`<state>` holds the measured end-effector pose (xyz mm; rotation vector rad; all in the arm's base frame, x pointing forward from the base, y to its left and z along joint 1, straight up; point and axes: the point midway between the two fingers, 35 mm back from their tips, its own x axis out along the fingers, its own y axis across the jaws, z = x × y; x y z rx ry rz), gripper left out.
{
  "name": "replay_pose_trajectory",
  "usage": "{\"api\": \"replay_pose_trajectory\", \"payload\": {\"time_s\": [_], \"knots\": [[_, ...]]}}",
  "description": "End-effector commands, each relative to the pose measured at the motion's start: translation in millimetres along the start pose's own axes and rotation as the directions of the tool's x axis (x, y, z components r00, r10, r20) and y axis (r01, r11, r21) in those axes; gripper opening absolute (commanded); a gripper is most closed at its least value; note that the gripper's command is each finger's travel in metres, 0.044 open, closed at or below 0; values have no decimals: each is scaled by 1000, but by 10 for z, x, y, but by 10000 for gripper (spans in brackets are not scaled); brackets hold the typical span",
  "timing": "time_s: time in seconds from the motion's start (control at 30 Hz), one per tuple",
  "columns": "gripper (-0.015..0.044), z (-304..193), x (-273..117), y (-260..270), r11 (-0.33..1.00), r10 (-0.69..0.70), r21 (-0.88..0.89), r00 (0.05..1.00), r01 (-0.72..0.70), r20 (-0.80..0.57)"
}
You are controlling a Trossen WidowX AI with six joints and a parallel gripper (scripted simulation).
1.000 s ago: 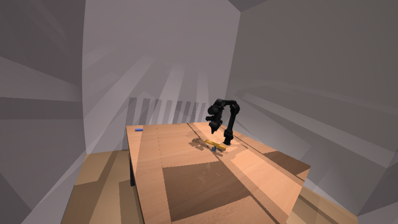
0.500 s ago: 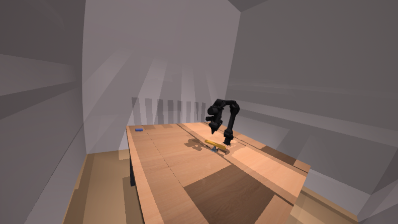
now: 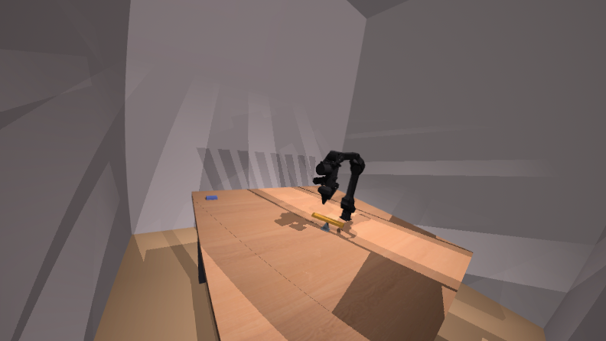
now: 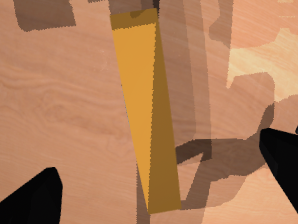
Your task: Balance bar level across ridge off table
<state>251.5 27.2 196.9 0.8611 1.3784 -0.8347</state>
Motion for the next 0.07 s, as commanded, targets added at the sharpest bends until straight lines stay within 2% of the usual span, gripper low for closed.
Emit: {"api": "replay_pose_trajectory", "payload": {"time_s": [0.0,0.03], "knots": [[440,-2,1,-5,1000,-3,0,1000,3,-1],[440,-2,1,-5,1000,-3,0,1000,3,-1]]}}
